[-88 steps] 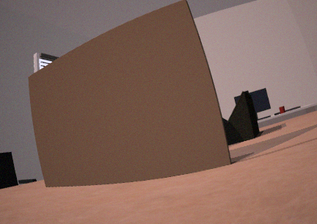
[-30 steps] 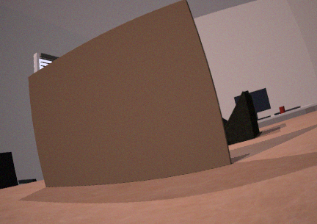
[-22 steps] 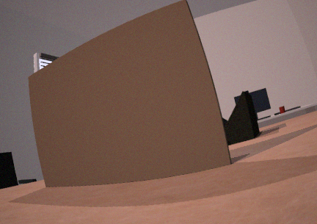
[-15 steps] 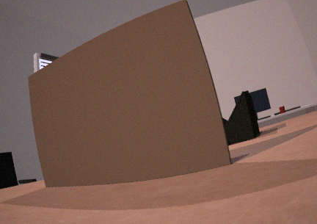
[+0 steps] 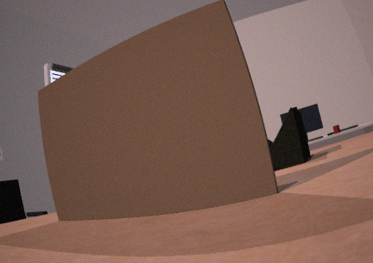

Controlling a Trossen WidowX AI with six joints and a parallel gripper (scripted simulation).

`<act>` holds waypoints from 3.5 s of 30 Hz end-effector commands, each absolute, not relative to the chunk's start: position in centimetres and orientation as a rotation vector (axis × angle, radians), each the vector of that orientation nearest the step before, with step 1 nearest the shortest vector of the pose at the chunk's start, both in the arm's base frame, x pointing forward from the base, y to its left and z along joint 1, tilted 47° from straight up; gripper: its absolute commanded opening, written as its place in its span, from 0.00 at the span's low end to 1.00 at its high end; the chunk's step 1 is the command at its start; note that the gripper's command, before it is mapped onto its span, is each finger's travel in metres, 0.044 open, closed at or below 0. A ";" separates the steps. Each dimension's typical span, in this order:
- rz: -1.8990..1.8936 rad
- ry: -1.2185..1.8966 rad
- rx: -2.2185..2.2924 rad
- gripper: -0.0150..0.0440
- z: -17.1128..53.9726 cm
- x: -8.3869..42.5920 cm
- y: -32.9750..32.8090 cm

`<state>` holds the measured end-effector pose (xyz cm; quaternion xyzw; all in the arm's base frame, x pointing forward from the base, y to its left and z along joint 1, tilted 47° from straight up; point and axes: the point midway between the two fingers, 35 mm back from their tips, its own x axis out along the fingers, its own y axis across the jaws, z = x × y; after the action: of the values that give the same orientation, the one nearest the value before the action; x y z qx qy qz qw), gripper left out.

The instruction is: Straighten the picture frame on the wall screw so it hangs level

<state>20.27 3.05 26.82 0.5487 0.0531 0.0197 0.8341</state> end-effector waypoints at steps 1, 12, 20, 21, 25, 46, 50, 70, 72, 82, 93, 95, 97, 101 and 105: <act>0.037 0.111 1.166 0.69 26.8 20.3 3.0; 0.043 0.111 1.142 0.69 26.6 20.9 3.1; 0.053 0.097 0.904 0.69 22.9 27.0 2.4; 0.053 0.097 0.899 0.69 22.8 27.1 2.4; 0.053 0.097 0.899 0.69 22.8 27.1 2.4; 0.054 0.096 0.899 0.69 23.1 29.3 2.6; 0.054 0.094 0.899 0.69 23.0 32.4 2.8; 0.055 0.093 0.899 0.69 22.4 35.2 3.1; 0.055 0.093 0.899 0.69 22.4 35.5 3.1; 0.055 0.092 0.899 0.69 22.4 37.0 3.2; 0.056 0.092 0.899 0.69 22.2 38.8 3.4; 0.056 0.092 0.899 0.69 22.2 39.0 3.4; 0.056 0.092 0.899 0.69 22.2 39.0 3.4; 0.056 0.092 0.899 0.69 22.2 39.0 3.4; 0.056 0.092 0.899 0.69 22.2 39.0 3.4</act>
<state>39.01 3.38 22.09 0.4368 0.0448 0.0248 0.8981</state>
